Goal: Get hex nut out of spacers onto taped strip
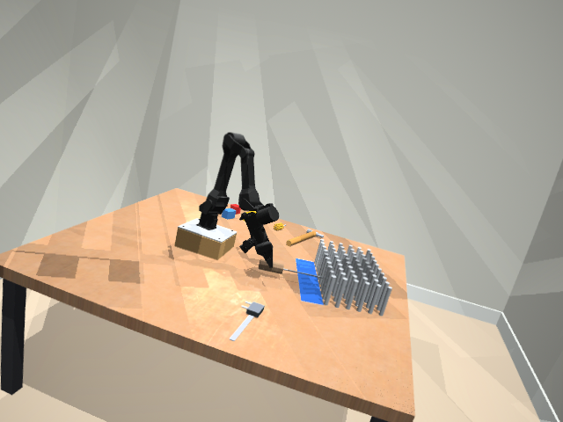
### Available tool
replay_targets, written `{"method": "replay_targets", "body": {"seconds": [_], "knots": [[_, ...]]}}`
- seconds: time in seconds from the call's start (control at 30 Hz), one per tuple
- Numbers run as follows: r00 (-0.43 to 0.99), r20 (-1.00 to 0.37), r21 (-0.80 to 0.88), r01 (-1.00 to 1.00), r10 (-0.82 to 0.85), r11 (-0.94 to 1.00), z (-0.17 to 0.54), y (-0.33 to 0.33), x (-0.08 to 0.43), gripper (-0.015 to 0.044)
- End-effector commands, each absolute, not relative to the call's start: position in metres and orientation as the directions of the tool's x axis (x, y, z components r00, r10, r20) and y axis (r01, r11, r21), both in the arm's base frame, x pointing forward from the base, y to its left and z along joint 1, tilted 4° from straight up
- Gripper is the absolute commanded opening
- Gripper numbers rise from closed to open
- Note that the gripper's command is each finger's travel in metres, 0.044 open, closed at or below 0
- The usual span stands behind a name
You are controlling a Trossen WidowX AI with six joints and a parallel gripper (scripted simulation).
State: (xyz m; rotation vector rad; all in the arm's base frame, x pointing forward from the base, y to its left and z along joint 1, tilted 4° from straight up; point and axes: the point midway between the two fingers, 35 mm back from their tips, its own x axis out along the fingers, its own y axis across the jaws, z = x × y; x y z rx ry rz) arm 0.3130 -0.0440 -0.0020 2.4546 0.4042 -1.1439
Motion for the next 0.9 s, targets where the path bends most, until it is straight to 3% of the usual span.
{"method": "replay_targets", "body": {"seconds": [0.0,0.87], "knots": [[0.629,-0.772,0.236,0.412,0.088,-0.880,0.000,-0.043,0.319,0.0000],[0.631,-0.771,0.235,0.411,0.089,-0.881,0.002,-0.033,0.338,0.0000]]}}
